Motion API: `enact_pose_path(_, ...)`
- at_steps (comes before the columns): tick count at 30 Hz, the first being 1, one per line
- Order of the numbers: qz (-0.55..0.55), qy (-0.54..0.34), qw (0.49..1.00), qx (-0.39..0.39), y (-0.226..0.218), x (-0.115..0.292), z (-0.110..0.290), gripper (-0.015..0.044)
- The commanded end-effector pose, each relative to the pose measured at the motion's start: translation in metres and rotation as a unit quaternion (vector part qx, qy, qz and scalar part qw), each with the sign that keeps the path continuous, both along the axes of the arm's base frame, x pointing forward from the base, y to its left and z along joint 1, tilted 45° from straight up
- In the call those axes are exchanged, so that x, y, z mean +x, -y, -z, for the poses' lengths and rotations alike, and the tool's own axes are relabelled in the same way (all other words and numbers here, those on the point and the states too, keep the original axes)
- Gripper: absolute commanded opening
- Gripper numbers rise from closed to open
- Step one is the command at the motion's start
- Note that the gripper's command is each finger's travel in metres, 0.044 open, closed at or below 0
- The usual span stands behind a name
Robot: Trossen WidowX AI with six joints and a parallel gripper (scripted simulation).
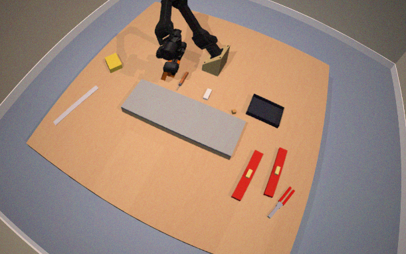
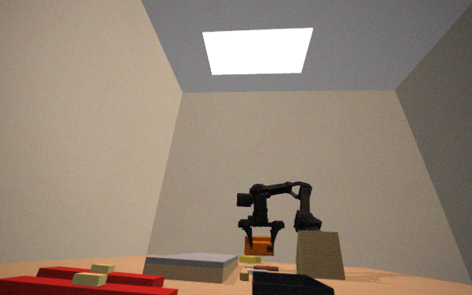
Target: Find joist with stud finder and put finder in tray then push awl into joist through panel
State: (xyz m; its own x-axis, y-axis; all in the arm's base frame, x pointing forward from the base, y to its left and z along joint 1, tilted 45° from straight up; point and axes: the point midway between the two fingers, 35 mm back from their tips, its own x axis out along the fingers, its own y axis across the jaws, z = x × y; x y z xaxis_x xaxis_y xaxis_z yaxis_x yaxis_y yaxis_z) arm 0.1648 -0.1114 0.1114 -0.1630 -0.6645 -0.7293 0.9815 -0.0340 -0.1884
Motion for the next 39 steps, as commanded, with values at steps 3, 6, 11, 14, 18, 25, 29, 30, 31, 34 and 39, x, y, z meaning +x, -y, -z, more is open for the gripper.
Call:
enact_pose_path(3, 0.003, 0.004, 1.000, 0.020, 0.0010, 0.0026, -0.0023, 0.0000)
enact_pose_path(6, 0.005, 0.004, 1.000, 0.030, 0.0015, 0.0026, -0.0025, 0.0000)
enact_pose_path(11, 0.007, 0.004, 0.999, 0.047, 0.0024, 0.0025, -0.0029, 0.0000)
enact_pose_path(14, 0.009, 0.005, 0.998, 0.057, 0.0029, 0.0026, -0.0033, 0.0000)
enact_pose_path(18, 0.010, 0.006, 0.997, 0.070, 0.0035, 0.0027, -0.0038, 0.0000)
enact_pose_path(25, 0.013, 0.006, 0.996, 0.084, 0.0042, 0.0026, -0.0041, 0.0000)
enact_pose_path(29, 0.016, 0.005, 0.995, 0.097, 0.0049, 0.0025, -0.0043, 0.0000)
enact_pose_path(30, 0.016, 0.005, 0.995, 0.100, 0.0050, 0.0025, -0.0043, 0.0000)
enact_pose_path(31, 0.017, 0.005, 0.995, 0.103, 0.0052, 0.0025, -0.0044, 0.0000)
enact_pose_path(34, 0.019, 0.005, 0.993, 0.113, 0.0057, 0.0025, -0.0046, 0.0000)
enact_pose_path(39, 0.021, 0.006, 0.991, 0.129, 0.0065, 0.0026, -0.0051, 0.0000)
